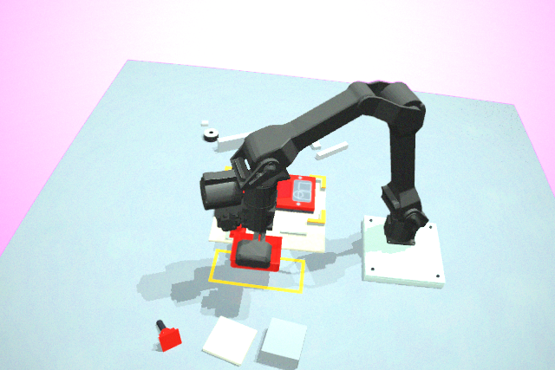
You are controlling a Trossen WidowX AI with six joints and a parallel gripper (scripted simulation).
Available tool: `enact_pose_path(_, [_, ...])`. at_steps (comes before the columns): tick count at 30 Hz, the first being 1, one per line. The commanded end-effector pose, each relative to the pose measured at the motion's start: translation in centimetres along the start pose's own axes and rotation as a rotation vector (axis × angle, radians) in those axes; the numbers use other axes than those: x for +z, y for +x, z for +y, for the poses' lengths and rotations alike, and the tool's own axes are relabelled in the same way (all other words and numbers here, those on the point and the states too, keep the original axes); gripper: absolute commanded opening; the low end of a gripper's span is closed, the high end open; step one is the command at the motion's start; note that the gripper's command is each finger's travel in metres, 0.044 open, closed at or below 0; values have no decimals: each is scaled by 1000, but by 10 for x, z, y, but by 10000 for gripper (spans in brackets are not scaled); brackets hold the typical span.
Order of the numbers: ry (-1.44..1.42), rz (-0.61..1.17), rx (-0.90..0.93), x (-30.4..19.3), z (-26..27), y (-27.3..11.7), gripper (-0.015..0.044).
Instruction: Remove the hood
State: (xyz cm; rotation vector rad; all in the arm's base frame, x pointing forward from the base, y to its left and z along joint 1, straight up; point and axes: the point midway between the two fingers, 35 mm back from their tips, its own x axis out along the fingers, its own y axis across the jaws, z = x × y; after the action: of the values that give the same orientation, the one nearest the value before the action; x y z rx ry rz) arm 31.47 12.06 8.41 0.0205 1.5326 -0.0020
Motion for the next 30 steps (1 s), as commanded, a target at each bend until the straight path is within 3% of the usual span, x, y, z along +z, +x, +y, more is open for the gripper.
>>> enact_pose_path(1, [4,8,-1,-2,0,6,0])
enact_pose_path(30, [4,8,-1,-5,-1,30,0])
